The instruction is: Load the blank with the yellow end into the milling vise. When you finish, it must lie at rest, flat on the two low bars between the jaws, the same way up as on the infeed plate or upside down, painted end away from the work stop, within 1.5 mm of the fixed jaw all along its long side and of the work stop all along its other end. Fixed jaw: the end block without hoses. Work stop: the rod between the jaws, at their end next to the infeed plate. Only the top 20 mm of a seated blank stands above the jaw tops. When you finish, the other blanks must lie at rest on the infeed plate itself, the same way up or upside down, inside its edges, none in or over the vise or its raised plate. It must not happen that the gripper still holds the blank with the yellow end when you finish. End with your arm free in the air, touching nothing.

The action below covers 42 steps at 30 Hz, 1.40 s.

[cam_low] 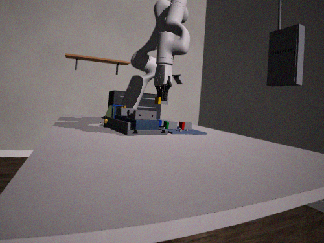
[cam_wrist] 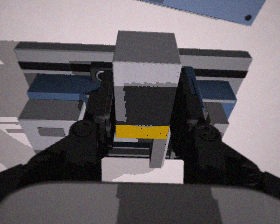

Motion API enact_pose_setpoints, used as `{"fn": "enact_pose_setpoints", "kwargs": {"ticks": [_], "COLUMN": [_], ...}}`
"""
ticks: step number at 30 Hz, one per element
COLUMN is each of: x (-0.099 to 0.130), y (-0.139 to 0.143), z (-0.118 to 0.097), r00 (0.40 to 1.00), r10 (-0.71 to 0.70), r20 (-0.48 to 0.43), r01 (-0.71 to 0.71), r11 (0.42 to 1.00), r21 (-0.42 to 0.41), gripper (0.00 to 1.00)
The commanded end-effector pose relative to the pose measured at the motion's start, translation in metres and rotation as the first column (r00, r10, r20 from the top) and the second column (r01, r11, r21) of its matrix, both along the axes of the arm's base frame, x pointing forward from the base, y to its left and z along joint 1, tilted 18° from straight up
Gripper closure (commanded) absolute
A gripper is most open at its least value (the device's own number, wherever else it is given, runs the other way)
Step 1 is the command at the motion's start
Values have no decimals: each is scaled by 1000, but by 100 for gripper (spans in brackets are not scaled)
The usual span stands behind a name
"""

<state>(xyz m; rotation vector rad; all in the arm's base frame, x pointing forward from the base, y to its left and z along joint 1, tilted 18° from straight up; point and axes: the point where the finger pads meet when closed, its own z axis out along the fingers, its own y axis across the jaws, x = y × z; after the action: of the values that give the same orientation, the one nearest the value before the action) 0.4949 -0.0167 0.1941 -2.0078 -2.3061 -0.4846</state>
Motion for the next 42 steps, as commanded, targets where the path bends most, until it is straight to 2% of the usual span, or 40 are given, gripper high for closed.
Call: {"fn": "enact_pose_setpoints", "kwargs": {"ticks": [1,7,17,24,34,42], "x": [12,12,37,37,68,69], "y": [-17,-17,-58,-58,-107,-109], "z": [-3,-3,-11,-11,-20,-21], "r00": [1000,1000,1000,1000,1000,1000], "r10": [1,1,1,1,1,0], "r20": [2,2,2,2,2,2], "r01": [-1,-1,-1,-1,-1,0], "r11": [1000,1000,1000,1000,1000,1000], "r21": [1,1,1,1,1,0], "gripper": [100,100,100,100,100,100]}}
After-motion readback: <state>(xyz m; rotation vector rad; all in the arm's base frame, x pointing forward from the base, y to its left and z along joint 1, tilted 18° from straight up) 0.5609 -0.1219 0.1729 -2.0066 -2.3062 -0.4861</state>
